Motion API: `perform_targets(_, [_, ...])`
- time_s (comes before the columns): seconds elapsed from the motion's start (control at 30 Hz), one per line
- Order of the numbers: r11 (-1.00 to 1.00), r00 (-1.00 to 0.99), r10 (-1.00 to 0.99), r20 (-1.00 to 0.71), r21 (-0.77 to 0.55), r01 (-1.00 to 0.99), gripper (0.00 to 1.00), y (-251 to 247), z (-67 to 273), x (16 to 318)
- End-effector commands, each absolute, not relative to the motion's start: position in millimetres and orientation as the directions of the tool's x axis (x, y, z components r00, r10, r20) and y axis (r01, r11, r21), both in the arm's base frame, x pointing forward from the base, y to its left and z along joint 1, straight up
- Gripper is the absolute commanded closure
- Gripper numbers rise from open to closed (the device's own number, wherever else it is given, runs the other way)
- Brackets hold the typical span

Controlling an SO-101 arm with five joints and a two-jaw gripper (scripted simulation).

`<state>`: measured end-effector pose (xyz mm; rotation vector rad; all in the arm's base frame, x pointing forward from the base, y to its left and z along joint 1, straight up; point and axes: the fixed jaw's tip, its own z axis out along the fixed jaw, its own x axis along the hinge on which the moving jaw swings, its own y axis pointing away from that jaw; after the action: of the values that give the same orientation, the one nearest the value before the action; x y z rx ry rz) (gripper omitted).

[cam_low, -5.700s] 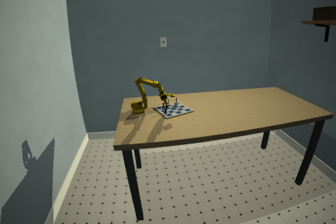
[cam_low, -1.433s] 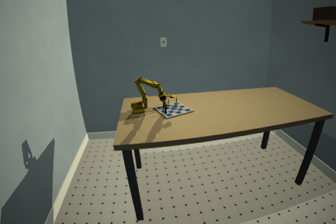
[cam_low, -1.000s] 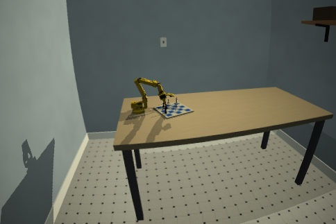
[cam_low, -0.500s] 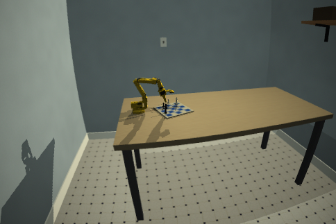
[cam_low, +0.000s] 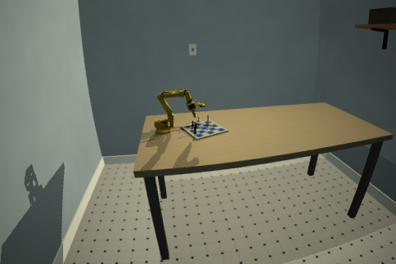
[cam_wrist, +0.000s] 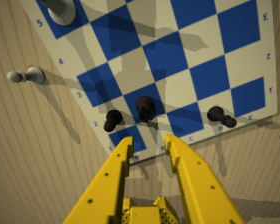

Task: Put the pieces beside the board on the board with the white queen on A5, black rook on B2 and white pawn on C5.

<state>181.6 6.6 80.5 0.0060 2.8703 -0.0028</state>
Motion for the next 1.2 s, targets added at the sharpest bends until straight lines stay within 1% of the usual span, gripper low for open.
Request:
perform_targets(0.0, [1.0, -0.96, 0.006, -0.279, 0.002, 0.006, 0.88, 8, 85, 182])
perform_targets(0.23, [1.0, -0.959, 0.001, -0.282, 0.002, 0.001, 0.89, 9, 85, 183])
perform_targets(0.33, [0.999, -0.95, -0.05, -0.309, 0.002, -0.053, 0.89, 19, 85, 190])
perform_targets(0.5, [0.964, -0.876, -0.24, -0.417, 0.001, -0.265, 0.9, 67, 85, 212])
perform_targets(0.63, [0.907, -0.788, -0.365, -0.496, 0.0, -0.421, 0.9, 110, 86, 219])
perform_targets(0.7, [0.907, -0.788, -0.365, -0.496, 0.0, -0.421, 0.9, 110, 86, 219])
perform_targets(0.83, [0.881, -0.751, -0.403, -0.523, 0.0, -0.473, 0.91, 126, 86, 219])
perform_targets(1.17, [0.881, -0.75, -0.404, -0.523, 0.0, -0.474, 0.91, 126, 86, 219])
